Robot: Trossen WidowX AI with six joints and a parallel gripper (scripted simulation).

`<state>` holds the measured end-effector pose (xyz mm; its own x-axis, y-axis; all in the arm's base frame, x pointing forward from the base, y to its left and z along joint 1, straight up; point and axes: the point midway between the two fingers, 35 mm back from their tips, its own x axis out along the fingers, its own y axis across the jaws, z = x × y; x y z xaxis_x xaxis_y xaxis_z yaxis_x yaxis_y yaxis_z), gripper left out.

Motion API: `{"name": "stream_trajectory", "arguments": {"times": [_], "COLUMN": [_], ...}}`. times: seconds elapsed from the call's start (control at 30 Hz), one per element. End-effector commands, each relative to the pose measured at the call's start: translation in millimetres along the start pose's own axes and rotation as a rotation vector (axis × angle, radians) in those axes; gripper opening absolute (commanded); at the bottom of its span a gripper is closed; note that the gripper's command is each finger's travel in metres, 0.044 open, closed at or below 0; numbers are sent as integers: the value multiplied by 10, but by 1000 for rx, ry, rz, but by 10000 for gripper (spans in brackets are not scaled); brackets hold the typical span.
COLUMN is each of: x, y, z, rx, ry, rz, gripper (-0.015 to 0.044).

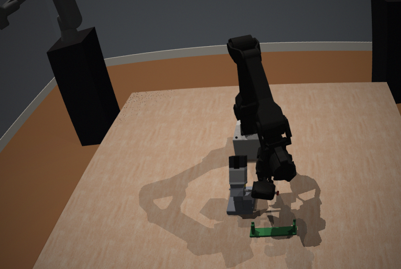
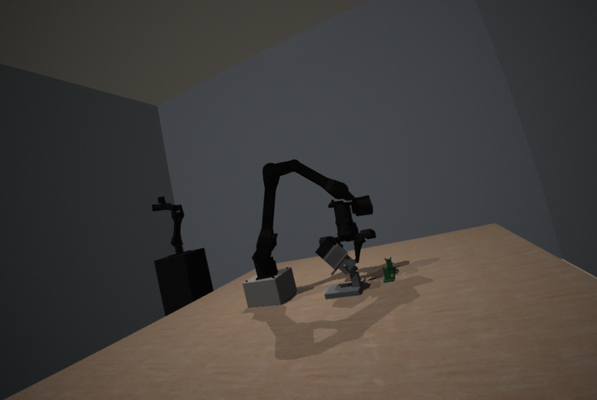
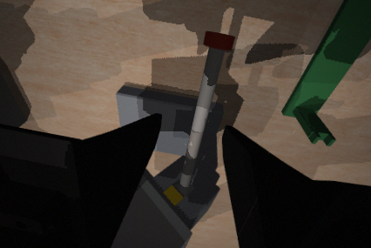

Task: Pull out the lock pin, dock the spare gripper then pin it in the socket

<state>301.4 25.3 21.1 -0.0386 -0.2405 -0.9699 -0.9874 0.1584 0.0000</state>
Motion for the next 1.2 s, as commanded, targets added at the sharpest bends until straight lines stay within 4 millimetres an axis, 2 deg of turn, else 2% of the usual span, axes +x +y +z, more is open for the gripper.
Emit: {"name": "stream_trajectory", "arguments": {"times": [0.0, 1.13, 1.17], "x": [-93, -679, -613], "y": [1, 19, 17], "z": [43, 280, 247], "rx": [1, -11, -12], "ry": [-1, 13, 15], "rz": [0, 3, 3], "gripper": [200, 200, 226]}}
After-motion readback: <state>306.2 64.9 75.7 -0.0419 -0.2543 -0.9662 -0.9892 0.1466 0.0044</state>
